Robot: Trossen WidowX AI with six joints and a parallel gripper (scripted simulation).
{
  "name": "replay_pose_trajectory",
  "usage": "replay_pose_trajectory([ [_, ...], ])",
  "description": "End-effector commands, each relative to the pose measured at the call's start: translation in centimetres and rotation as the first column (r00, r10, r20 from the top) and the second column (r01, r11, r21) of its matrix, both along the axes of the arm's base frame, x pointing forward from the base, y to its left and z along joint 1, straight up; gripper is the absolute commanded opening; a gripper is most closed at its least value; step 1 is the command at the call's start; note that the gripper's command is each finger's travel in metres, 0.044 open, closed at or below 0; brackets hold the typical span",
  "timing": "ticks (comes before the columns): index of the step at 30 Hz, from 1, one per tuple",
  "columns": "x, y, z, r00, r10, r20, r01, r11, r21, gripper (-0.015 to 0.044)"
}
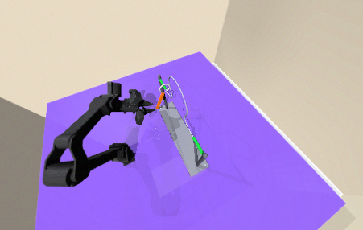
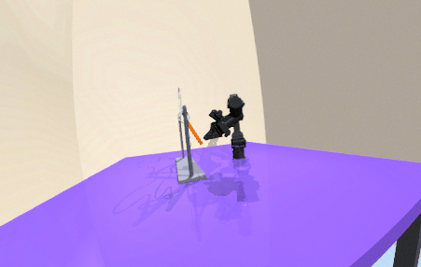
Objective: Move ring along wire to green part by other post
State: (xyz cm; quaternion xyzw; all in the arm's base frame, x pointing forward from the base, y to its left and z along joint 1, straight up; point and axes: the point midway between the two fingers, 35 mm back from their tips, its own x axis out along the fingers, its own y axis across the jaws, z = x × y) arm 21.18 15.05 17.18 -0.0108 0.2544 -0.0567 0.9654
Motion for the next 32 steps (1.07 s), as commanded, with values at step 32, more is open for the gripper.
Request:
replay_pose_trajectory([
  [32,-3.6,0.4,2.3,1.0,0.005,0.01,-0.005,1.0,0.0,0.044],
])
